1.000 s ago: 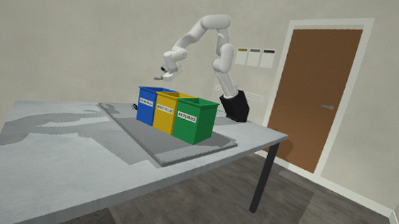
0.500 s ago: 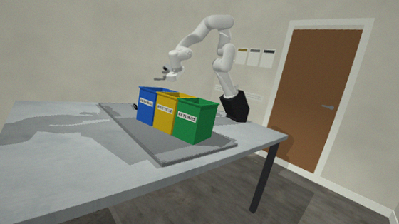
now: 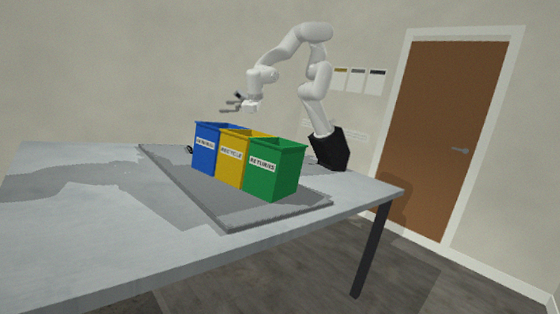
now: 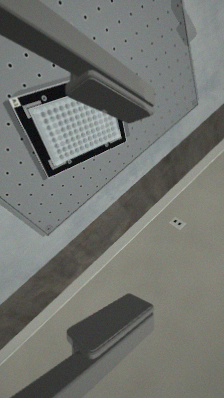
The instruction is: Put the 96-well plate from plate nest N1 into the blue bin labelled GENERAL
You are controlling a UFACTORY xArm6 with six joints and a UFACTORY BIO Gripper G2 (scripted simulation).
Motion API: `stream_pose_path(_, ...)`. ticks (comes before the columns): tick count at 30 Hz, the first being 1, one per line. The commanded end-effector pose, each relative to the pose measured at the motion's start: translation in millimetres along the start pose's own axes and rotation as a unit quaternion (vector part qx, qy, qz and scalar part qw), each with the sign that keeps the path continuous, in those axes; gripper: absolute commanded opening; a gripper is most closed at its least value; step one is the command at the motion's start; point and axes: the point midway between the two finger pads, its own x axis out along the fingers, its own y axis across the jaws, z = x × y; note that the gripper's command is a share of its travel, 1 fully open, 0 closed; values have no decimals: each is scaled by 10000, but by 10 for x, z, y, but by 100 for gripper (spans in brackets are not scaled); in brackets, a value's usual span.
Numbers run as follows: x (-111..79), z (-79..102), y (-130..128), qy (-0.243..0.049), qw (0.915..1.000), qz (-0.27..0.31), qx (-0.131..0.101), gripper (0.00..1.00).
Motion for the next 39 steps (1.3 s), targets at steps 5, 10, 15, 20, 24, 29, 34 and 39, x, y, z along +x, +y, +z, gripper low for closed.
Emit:
stream_pose_path(5,-169,127,279,-224,9979,572,220,37)
stream_pose_path(10,-311,206,467,-357,9944,929,343,37)
stream_pose_path(15,-408,255,576,-471,9904,1221,446,37)
stream_pose_path(20,-541,320,711,-665,9809,1718,621,37)
stream_pose_path(24,-649,372,820,-664,9809,1718,622,37)
stream_pose_path(29,-837,452,965,-956,9614,2428,880,37)
stream_pose_path(34,-949,500,1052,-979,9594,2486,902,37)
stream_pose_path(39,-1125,569,1165,-1159,9441,2898,1057,37)
